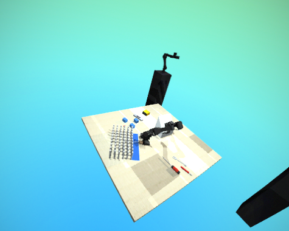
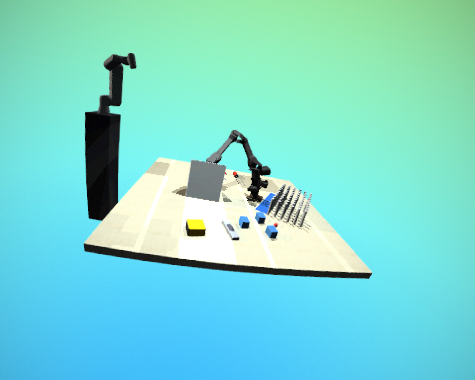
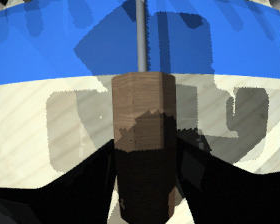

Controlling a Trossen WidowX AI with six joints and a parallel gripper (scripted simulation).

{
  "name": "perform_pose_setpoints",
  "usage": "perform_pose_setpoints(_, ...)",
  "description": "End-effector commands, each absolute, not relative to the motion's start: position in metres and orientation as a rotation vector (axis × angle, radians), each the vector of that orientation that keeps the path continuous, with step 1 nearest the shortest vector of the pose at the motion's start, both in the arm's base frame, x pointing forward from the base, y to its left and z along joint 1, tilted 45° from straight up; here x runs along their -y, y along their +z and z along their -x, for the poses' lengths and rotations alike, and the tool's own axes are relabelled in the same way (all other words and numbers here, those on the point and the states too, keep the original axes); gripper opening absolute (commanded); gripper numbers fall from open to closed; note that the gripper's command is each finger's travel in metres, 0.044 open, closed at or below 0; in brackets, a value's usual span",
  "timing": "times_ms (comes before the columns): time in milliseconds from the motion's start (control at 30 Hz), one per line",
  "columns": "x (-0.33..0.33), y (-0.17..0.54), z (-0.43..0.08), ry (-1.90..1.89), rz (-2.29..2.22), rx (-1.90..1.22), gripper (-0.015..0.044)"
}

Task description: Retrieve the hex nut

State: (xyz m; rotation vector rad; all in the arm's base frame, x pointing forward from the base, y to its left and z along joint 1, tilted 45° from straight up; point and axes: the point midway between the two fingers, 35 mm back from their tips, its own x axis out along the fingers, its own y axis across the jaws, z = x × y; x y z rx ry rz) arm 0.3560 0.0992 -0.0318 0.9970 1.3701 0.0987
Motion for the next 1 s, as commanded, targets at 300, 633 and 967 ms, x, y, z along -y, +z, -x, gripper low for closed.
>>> perform_pose_setpoints(300, -0.101, -0.031, -0.347, 0.087, -0.998, -1.374, 0.0)
perform_pose_setpoints(633, -0.104, -0.029, -0.341, 0.087, -0.998, -1.374, 0.0)
perform_pose_setpoints(967, -0.106, -0.027, -0.336, 0.087, -0.998, -1.374, 0.0)
